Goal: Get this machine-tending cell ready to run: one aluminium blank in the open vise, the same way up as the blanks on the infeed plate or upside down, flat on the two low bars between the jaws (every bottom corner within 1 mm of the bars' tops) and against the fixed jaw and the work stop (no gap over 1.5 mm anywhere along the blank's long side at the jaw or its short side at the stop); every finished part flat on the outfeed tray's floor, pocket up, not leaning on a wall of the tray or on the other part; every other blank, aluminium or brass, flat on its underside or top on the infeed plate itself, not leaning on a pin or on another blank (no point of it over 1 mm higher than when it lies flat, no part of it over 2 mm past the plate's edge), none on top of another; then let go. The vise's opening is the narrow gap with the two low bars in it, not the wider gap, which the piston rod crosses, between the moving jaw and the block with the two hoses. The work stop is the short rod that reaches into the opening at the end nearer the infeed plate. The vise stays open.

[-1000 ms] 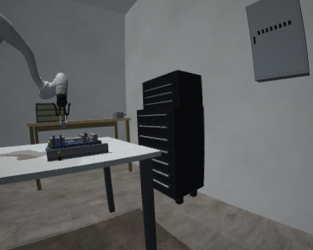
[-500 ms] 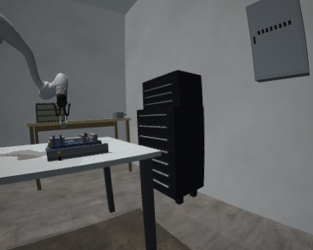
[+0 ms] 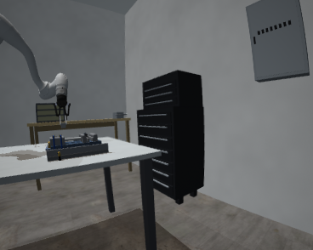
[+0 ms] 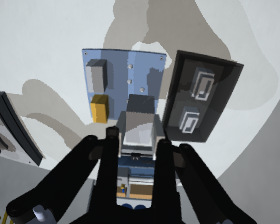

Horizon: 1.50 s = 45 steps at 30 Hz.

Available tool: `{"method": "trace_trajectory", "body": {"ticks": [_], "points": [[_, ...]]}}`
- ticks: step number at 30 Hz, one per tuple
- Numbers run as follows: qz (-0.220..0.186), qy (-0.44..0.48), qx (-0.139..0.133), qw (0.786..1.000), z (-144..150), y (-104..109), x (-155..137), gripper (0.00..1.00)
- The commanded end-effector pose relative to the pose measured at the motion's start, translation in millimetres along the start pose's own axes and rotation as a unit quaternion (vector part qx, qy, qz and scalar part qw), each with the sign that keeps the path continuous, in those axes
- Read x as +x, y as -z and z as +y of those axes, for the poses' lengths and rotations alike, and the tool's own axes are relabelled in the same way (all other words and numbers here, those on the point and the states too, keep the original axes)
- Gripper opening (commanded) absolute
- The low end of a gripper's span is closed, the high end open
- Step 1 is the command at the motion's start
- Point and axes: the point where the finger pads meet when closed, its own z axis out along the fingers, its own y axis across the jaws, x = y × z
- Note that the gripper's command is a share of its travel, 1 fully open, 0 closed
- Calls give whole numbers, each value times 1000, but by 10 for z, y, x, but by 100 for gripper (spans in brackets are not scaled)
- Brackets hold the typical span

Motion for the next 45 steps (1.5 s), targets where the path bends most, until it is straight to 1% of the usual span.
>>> {"method": "trace_trajectory", "body": {"ticks": [1,26,38,45], "points": [[0,0,0,1000,0,1,0,0],[0,0,0,1000,0,-19,9,0],[0,0,0,1000,0,-102,45,0],[0,0,0,1000,0,-201,89,0]]}}
